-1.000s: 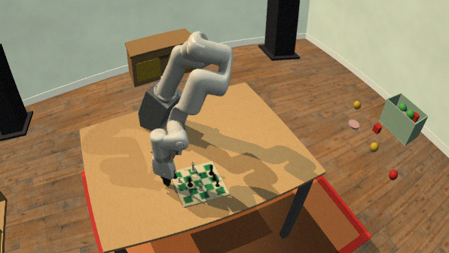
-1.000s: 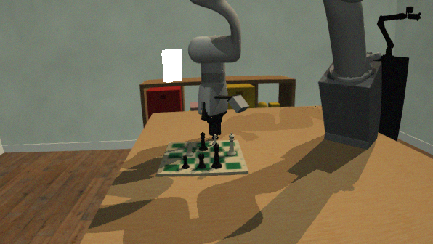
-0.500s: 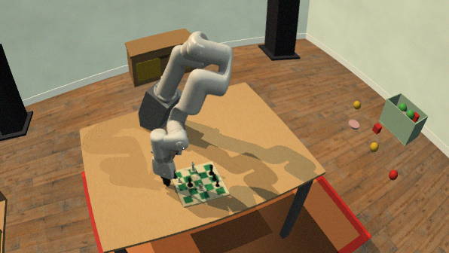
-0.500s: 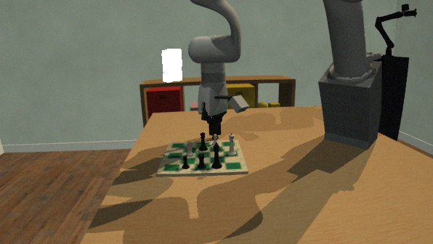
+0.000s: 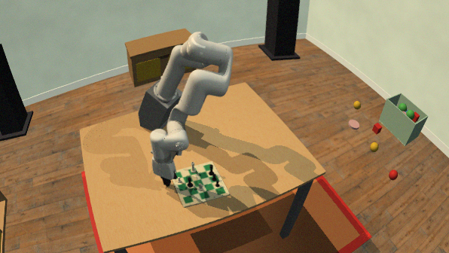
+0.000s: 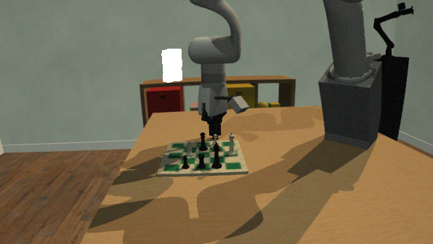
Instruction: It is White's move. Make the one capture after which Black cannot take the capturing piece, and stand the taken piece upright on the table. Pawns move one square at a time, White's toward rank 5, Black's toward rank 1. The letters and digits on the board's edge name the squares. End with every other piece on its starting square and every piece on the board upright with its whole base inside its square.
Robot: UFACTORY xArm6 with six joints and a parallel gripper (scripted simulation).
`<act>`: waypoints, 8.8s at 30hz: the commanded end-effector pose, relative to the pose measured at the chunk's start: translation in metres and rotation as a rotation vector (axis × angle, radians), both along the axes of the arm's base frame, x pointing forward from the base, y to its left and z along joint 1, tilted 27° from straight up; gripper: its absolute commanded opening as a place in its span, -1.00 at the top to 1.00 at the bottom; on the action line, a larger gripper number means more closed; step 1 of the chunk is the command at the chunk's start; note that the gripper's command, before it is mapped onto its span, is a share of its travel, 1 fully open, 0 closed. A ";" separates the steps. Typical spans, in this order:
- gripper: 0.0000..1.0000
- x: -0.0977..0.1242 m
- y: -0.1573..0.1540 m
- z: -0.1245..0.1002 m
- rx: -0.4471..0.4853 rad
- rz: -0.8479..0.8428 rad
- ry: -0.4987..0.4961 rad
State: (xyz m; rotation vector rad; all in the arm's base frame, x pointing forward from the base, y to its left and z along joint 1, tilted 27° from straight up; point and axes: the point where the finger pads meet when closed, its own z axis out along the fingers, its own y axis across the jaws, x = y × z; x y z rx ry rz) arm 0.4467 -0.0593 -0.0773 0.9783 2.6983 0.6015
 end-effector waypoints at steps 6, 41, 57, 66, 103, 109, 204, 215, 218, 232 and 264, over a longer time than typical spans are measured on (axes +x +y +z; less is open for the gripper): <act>1.00 0.002 0.000 -0.001 -0.001 -0.001 -0.002; 1.00 0.002 0.000 -0.001 -0.001 -0.001 -0.002; 0.40 0.002 0.000 -0.001 -0.001 -0.001 -0.002; 0.25 0.002 0.000 -0.001 -0.001 -0.001 -0.002; -1.00 -0.028 -0.027 0.079 -0.001 -0.001 -0.002; -1.00 -0.028 -0.027 0.079 -0.001 -0.001 -0.002; 0.25 0.029 0.100 0.144 0.585 -1.597 0.539; 0.25 0.029 0.100 0.144 0.585 -1.597 0.539; 0.25 0.029 0.100 0.144 0.585 -1.597 0.539; 0.25 0.031 0.103 0.138 0.584 -1.597 0.540; 0.25 0.045 0.115 0.105 0.584 -1.597 0.540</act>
